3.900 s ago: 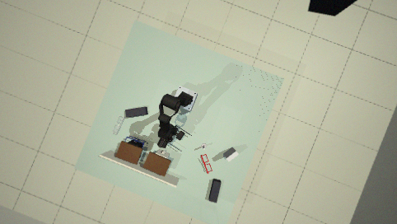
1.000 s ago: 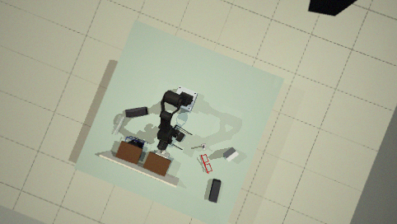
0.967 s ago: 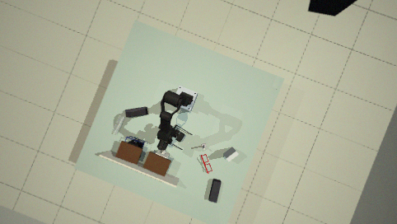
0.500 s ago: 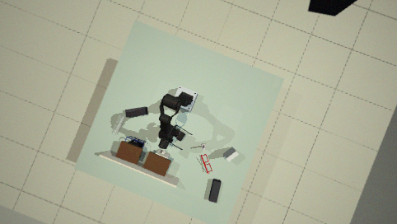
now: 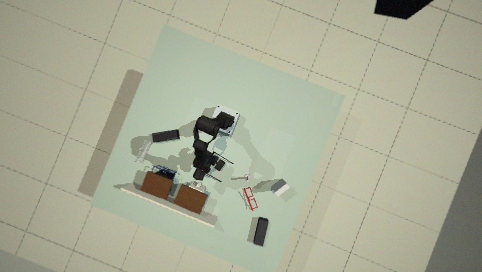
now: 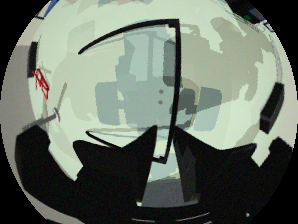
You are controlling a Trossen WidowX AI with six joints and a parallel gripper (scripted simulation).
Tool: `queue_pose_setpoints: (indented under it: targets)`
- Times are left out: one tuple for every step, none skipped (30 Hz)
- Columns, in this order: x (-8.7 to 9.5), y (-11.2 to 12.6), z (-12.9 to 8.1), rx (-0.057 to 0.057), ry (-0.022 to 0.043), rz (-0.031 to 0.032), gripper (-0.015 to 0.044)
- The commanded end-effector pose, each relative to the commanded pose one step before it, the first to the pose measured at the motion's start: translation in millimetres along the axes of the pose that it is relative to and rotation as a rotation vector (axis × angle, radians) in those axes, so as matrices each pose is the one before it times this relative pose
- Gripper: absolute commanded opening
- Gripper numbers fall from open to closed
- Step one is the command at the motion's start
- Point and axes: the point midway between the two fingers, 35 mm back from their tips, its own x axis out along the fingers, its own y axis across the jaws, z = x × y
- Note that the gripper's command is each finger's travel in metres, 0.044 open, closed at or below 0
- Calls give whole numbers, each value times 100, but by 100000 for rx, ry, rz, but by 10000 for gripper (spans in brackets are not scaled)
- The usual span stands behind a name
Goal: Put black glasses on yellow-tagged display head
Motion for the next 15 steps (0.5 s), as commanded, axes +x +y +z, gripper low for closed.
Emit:
queue_pose_setpoints:
  targets:
    - [-79, 6, 30, 0, -134, 32, 67]
    - [0, 0, 0, 0, 0, 0, 60]
    - [0, 0, 0, 0, 0, 0, 53]
    - [0, 0, 0, 0, 0, 0, 47]
    - [0, 0, 0, 0, 0, 0, 40]
    - [0, 0, 0, 0, 0, 0, 33]
    - [0, 0, 0, 0, 0, 0, 27]
    - [0, 0, 0, 0, 0, 0, 20]
    - [0, 0, 0, 0, 0, 0, 13]
    - [0, 0, 0, 0, 0, 0, 7]
    - [0, 0, 0, 0, 0, 0, 0]
    - [0, 0, 0, 0, 0, 0, 0]
    - [0, 0, 0, 0, 0, 0, 0]
    - [0, 0, 0, 0, 0, 0, 0]
    - [0, 0, 0, 0, 0, 0, 0]
